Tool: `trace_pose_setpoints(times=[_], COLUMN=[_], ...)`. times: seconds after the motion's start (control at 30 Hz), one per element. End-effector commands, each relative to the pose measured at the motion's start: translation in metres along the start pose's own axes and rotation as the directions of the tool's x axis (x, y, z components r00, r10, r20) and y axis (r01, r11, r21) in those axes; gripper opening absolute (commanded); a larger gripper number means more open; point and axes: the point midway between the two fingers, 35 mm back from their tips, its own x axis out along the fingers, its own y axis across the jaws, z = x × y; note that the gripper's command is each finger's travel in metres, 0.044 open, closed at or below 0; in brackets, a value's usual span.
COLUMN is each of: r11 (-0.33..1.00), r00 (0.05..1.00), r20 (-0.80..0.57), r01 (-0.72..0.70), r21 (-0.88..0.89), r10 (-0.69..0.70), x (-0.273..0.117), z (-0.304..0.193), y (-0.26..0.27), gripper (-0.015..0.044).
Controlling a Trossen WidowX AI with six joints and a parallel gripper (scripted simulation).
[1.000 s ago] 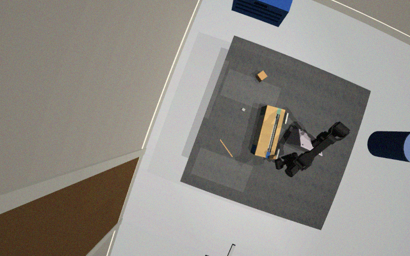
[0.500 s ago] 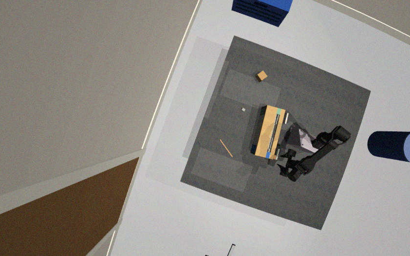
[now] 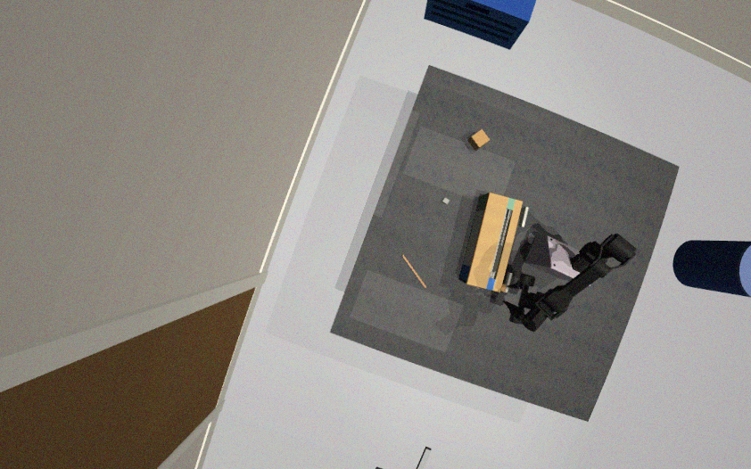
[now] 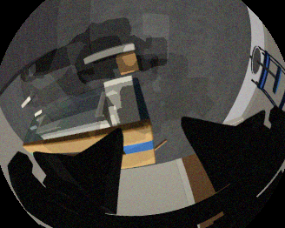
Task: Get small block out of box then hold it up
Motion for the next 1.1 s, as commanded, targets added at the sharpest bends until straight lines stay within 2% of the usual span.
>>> trace_pose_setpoints(times=[0.0,1.07], r11=[0.999,0.999], r00=[0.999,0.999], r20=[0.027,0.027], r01=[-0.036,-0.037], r21=[-0.032,-0.030], r10=[0.037,0.037], x=[0.054,0.097], z=[0.035,0.055], y=[0.012,0.015], gripper=[0.0285,0.0285])
